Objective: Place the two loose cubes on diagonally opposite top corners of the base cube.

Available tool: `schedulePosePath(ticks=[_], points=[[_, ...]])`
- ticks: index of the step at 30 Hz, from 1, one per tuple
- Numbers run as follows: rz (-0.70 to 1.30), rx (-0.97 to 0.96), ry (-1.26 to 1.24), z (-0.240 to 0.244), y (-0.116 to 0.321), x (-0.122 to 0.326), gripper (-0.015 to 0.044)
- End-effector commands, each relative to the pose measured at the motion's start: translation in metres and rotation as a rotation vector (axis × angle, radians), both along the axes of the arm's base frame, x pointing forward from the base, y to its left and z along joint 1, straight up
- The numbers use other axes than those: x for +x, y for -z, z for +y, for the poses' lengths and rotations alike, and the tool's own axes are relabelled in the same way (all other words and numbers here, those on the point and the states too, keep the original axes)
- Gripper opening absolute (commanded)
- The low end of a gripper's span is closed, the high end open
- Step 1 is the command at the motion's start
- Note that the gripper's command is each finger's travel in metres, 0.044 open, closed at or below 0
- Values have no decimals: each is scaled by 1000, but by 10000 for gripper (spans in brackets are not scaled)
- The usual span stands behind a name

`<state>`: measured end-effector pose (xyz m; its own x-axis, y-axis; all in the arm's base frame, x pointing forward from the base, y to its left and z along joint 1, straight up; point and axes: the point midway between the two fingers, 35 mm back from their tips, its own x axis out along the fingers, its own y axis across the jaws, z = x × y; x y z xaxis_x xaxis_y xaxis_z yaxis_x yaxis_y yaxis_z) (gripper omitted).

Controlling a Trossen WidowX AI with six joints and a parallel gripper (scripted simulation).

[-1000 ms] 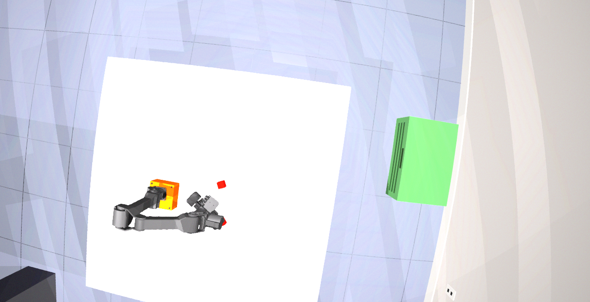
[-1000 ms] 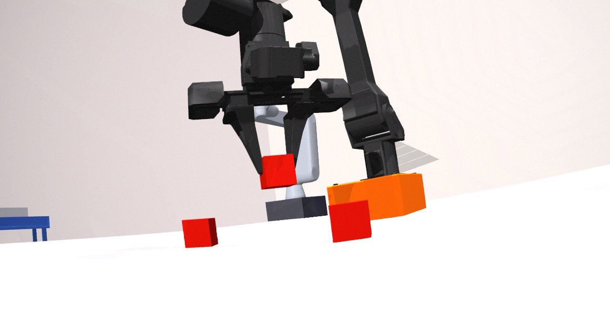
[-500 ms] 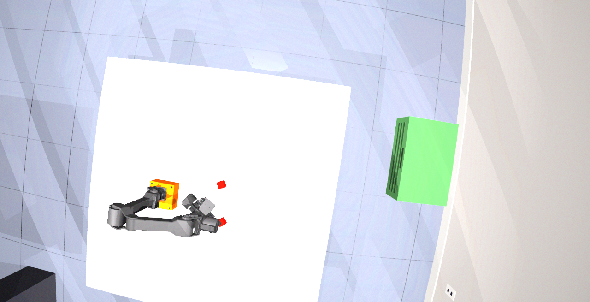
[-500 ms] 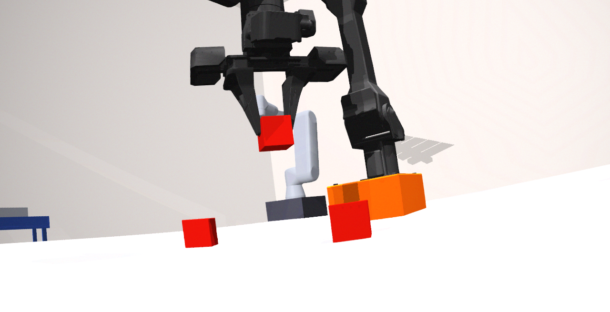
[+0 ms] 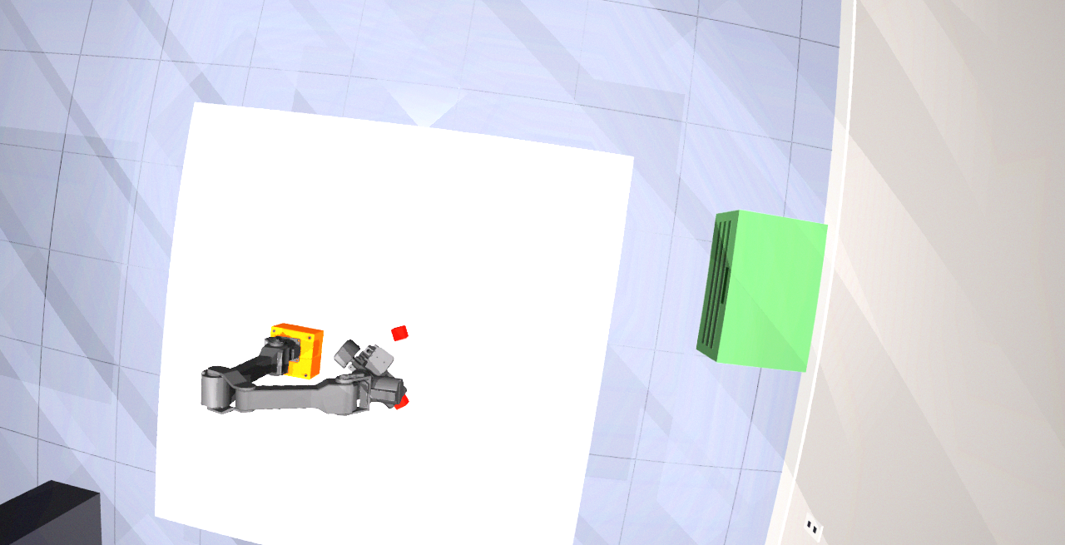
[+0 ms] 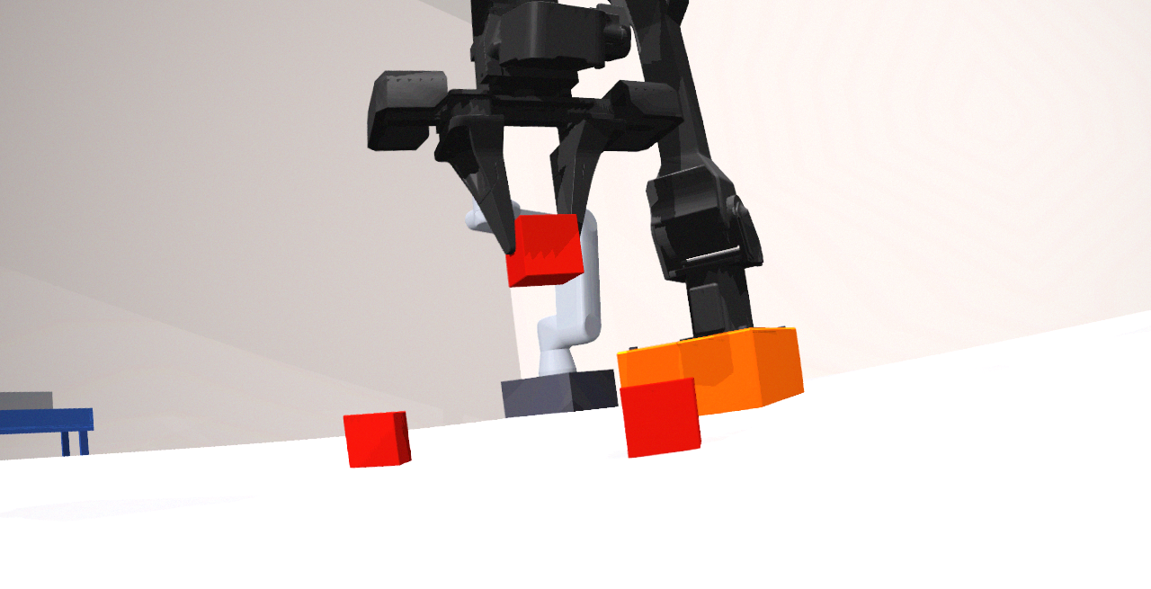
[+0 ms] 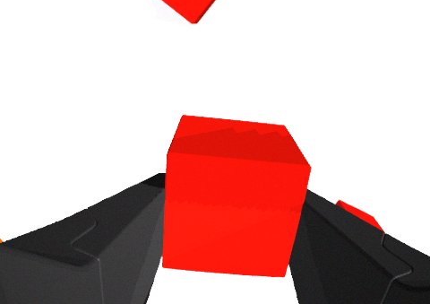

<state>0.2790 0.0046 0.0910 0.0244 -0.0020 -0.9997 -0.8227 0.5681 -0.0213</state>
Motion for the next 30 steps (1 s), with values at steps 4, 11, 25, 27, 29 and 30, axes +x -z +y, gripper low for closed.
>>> schedulePosePath(ticks=[4, 11, 25, 27, 29, 30], points=[[-5, 5, -40, 20, 6, 10, 105], [-6, 6, -81, 40, 14, 17, 105], [-7, 8, -164, 81, 30, 25, 105], [-7, 8, -174, 87, 32, 25, 105], [-7, 8, -178, 89, 33, 25, 105], [-7, 8, -178, 89, 33, 25, 105]])
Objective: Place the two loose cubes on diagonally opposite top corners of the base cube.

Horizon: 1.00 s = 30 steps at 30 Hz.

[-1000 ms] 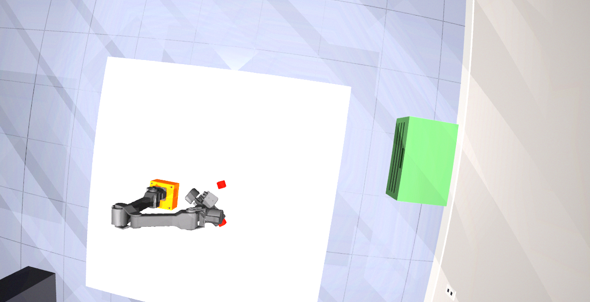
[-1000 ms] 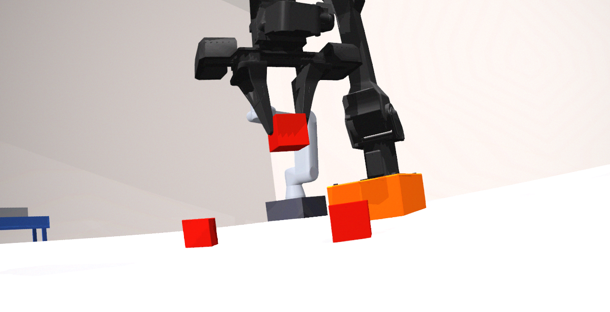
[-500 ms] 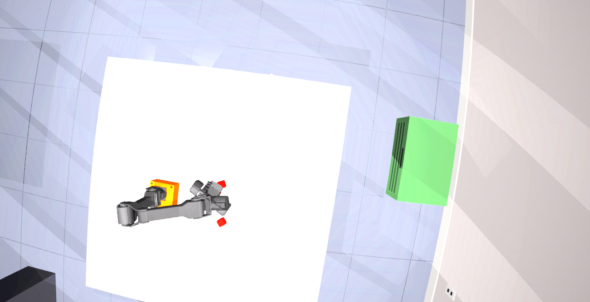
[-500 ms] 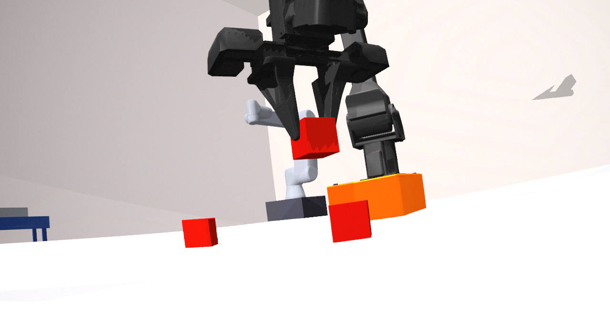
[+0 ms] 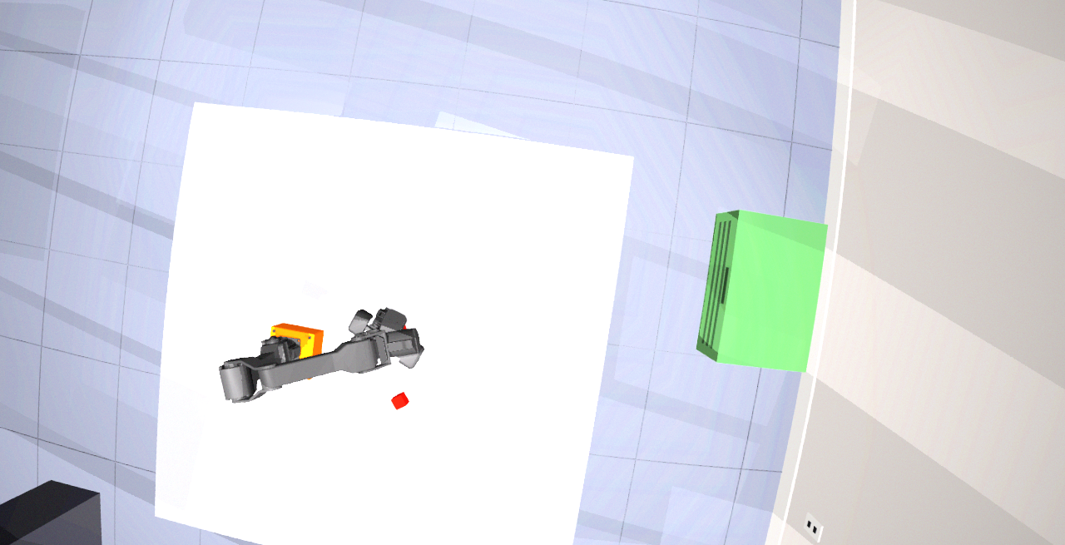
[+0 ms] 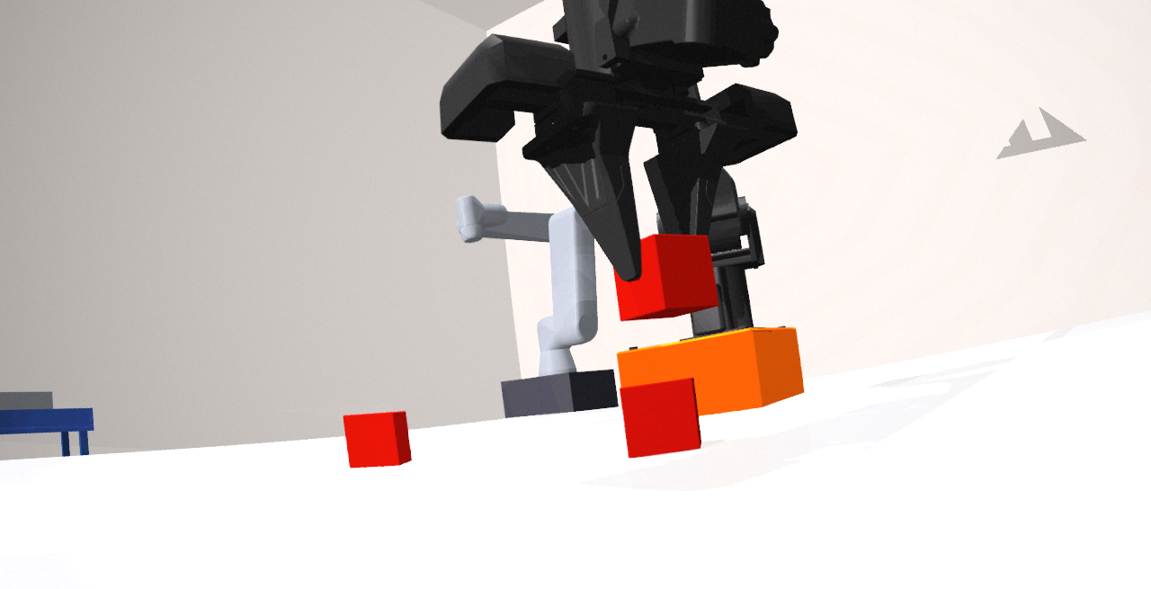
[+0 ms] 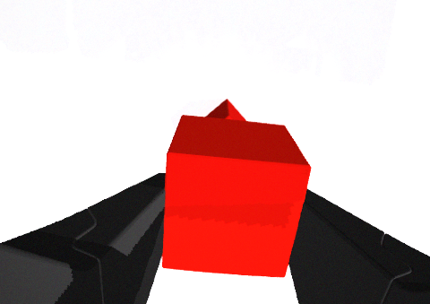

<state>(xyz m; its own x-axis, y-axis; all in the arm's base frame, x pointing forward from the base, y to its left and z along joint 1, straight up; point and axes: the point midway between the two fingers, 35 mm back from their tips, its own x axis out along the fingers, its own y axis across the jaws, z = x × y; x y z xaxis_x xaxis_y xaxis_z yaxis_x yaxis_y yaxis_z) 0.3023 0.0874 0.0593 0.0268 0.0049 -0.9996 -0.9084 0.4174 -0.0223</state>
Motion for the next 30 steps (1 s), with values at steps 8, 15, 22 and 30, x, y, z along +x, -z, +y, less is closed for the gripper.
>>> schedulePosePath(ticks=[8, 15, 22, 30], points=[[-4, 6, -5, 6, 1, 2, 105], [-4, 6, -5, 6, 15, 3, 105], [-4, 6, -4, 6, 28, 3, 105], [-4, 6, -4, 6, 28, 3, 105]])
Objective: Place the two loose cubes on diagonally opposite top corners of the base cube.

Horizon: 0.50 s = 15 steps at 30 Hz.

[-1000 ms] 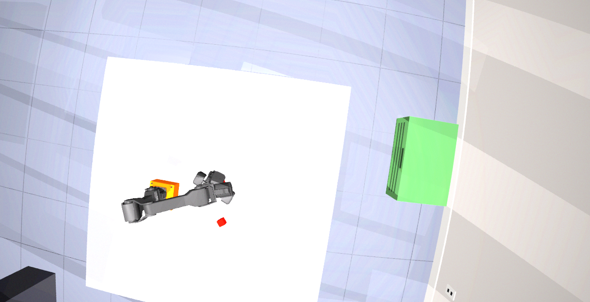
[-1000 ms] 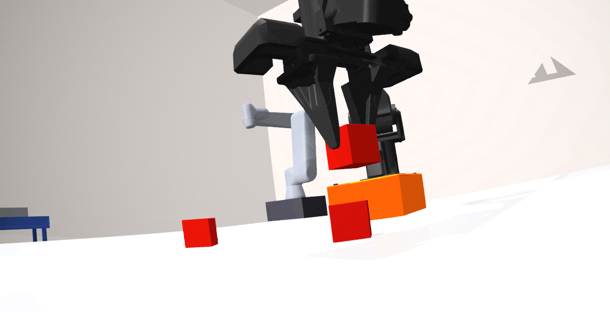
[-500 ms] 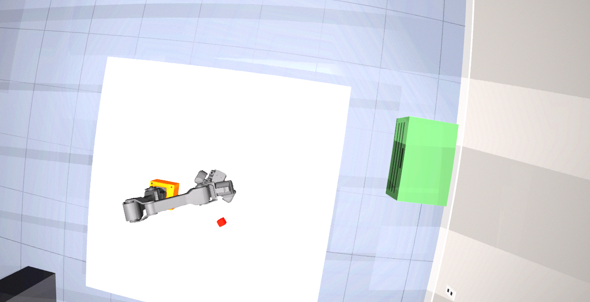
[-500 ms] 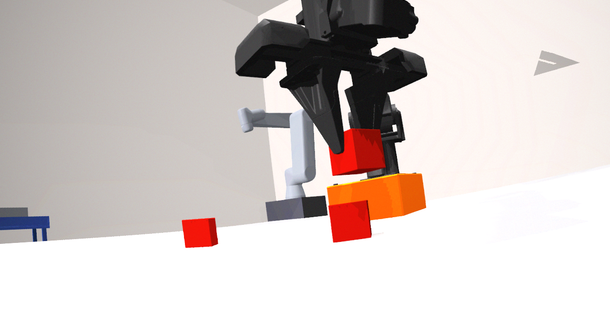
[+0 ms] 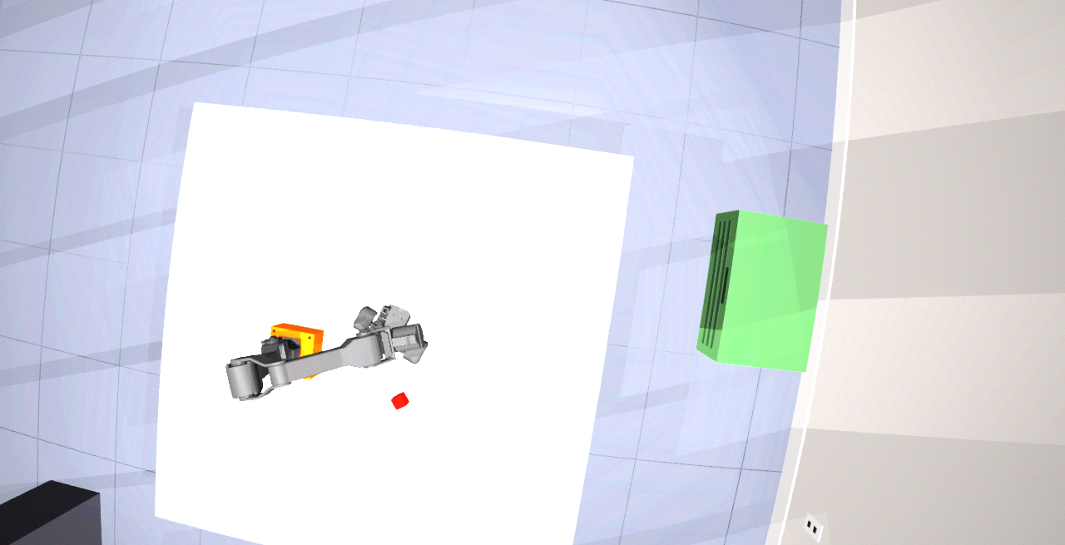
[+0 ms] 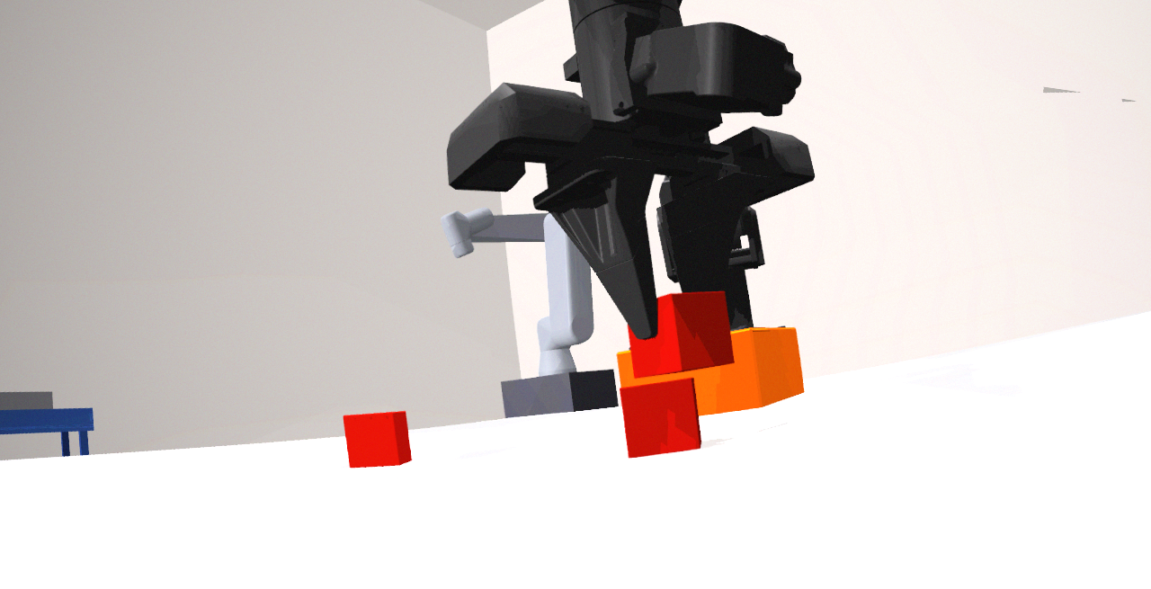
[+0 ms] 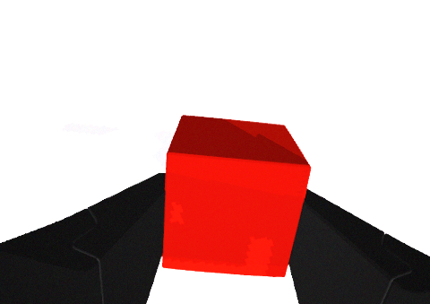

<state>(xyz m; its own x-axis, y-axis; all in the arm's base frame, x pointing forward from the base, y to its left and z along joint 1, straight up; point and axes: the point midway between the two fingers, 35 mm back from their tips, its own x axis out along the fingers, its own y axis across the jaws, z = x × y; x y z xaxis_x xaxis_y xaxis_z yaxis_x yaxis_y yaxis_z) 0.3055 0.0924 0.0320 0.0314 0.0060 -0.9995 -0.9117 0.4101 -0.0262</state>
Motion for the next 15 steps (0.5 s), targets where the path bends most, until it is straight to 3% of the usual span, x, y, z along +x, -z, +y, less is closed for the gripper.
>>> schedulePosePath(ticks=[1, 15], points=[[1, 5, 4, 1, 1, 0, 105], [1, 5, 4, 1, 2, 0, 105]])
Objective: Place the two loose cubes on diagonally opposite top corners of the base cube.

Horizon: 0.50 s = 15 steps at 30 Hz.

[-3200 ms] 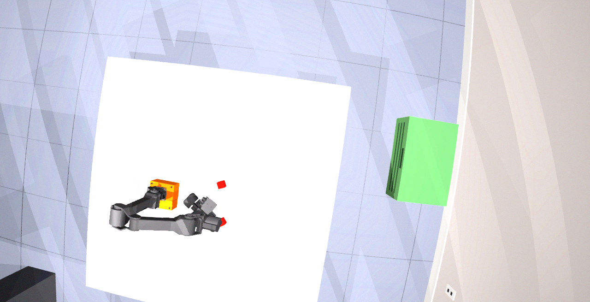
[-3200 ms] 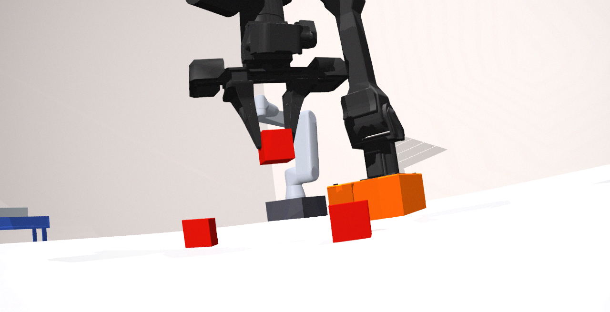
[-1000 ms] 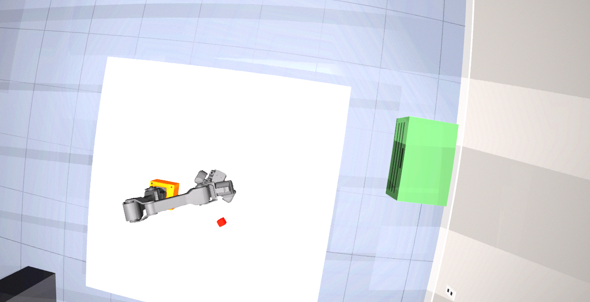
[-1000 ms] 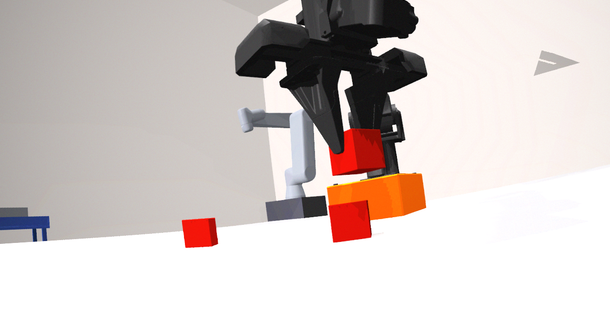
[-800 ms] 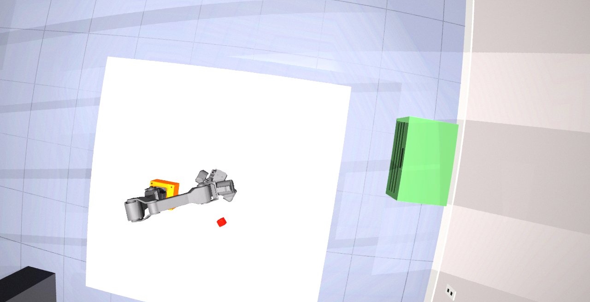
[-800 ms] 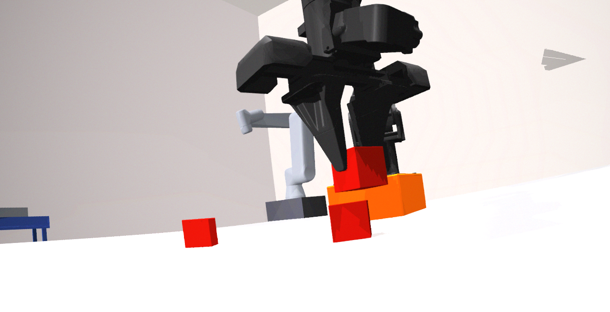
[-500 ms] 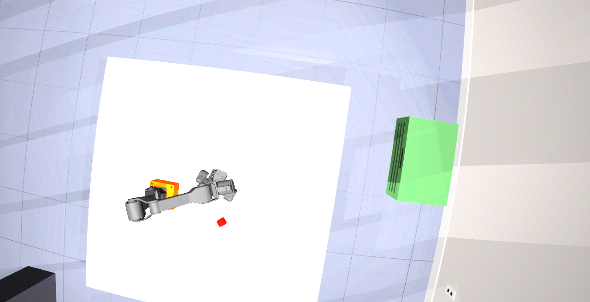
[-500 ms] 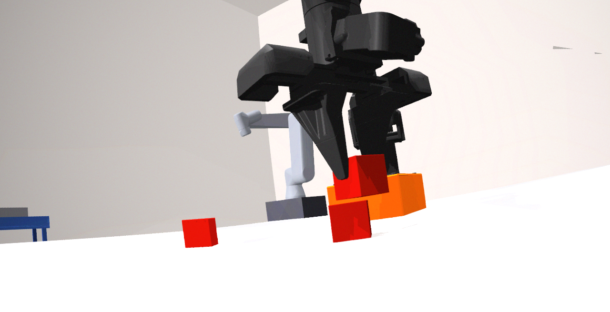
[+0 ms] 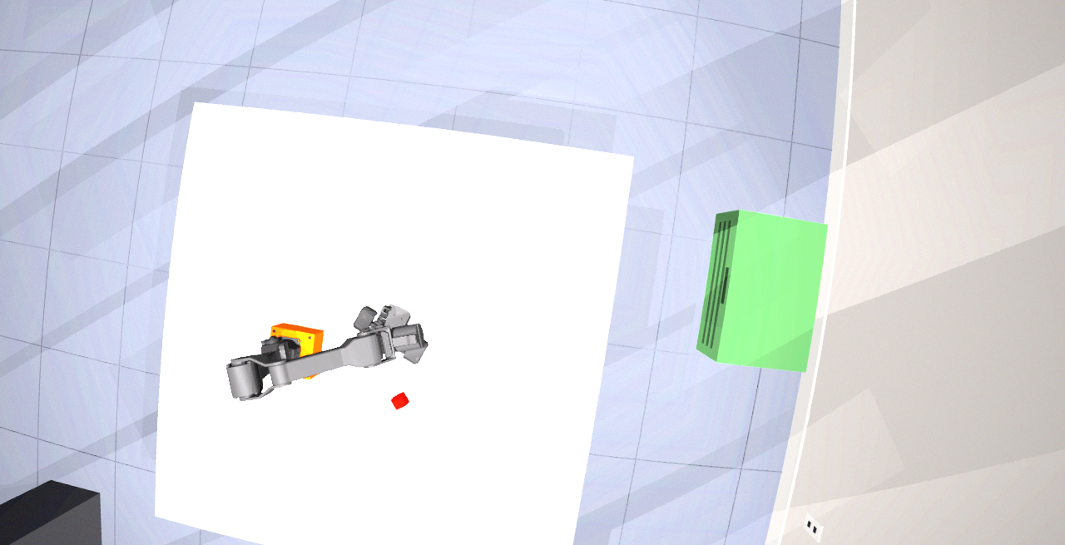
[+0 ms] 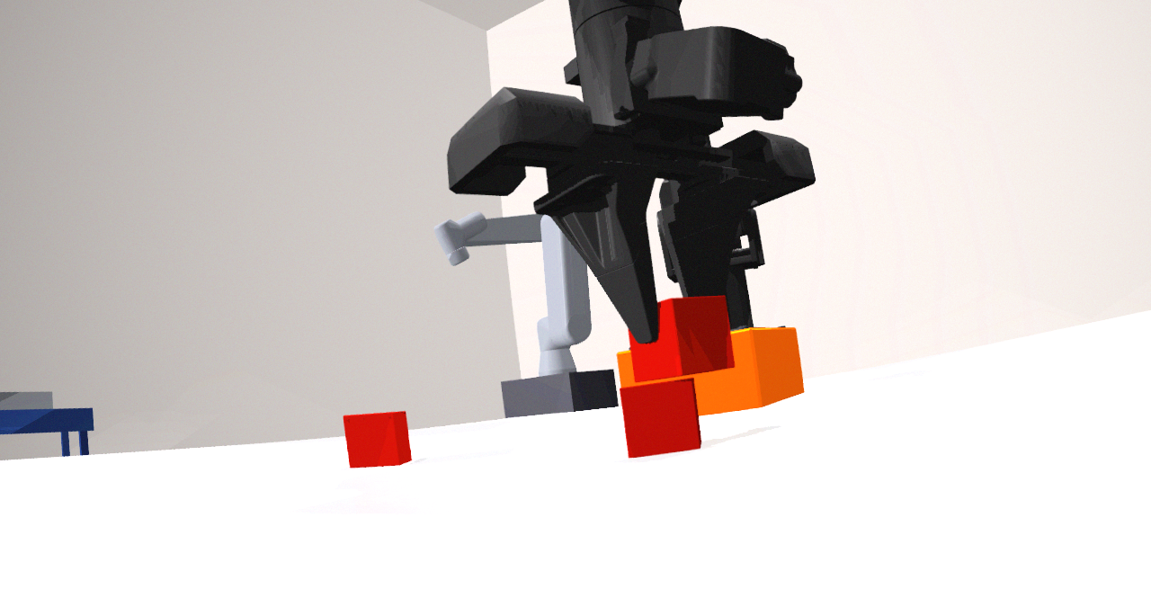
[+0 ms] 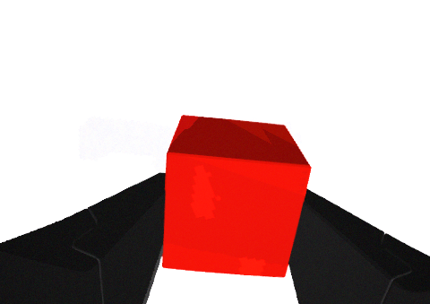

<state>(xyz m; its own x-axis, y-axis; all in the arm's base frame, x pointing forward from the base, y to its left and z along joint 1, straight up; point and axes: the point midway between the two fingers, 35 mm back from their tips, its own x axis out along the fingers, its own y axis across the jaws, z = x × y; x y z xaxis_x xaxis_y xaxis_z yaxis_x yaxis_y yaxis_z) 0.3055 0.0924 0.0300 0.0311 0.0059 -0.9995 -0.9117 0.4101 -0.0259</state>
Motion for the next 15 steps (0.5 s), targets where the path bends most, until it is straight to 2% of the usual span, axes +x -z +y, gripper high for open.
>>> schedulePosePath(ticks=[1, 2, 6, 15], points=[[0, 5, 4, 1, 0, 0, 105], [0, 5, 4, 1, 0, 0, 105], [0, 5, 4, 1, 0, 0, 205], [0, 0, 0, 0, -9, 0, 205]])
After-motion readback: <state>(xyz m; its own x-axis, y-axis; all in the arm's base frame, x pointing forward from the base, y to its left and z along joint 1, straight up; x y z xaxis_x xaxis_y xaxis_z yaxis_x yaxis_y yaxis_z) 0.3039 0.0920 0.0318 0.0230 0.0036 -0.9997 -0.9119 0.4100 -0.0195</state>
